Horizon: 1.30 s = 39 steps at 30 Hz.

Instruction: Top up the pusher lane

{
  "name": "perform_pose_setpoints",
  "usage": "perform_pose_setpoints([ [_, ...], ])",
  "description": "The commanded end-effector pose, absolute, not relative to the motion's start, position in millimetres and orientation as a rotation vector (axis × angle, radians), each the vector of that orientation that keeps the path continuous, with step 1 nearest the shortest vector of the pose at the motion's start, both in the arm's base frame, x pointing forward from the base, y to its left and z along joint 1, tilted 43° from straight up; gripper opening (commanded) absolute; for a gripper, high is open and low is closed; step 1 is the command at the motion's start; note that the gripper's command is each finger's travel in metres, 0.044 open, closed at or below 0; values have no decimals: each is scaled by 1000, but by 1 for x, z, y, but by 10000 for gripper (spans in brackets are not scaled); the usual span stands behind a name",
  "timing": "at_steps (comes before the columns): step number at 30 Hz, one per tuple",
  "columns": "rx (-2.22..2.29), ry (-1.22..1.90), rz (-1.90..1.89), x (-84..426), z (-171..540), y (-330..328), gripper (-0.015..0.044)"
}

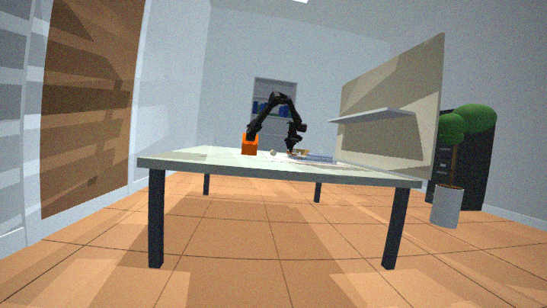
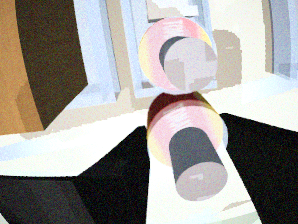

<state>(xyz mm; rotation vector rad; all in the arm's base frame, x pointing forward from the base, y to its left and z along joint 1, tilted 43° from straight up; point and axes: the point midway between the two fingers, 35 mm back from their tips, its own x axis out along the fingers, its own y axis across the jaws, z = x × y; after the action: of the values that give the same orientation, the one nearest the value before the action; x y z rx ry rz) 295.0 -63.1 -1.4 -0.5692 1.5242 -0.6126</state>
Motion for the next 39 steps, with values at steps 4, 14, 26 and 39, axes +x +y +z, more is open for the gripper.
perform_pose_setpoints([
  [4, -562, 1497, -616, 307, 1, -63, 0],
  [14, -561, 1497, -616, 312, 2, -63, 0],
  [26, -561, 1496, -616, 318, 2, -64, 0],
  [39, -561, 1496, -616, 324, 3, -64, 0],
])
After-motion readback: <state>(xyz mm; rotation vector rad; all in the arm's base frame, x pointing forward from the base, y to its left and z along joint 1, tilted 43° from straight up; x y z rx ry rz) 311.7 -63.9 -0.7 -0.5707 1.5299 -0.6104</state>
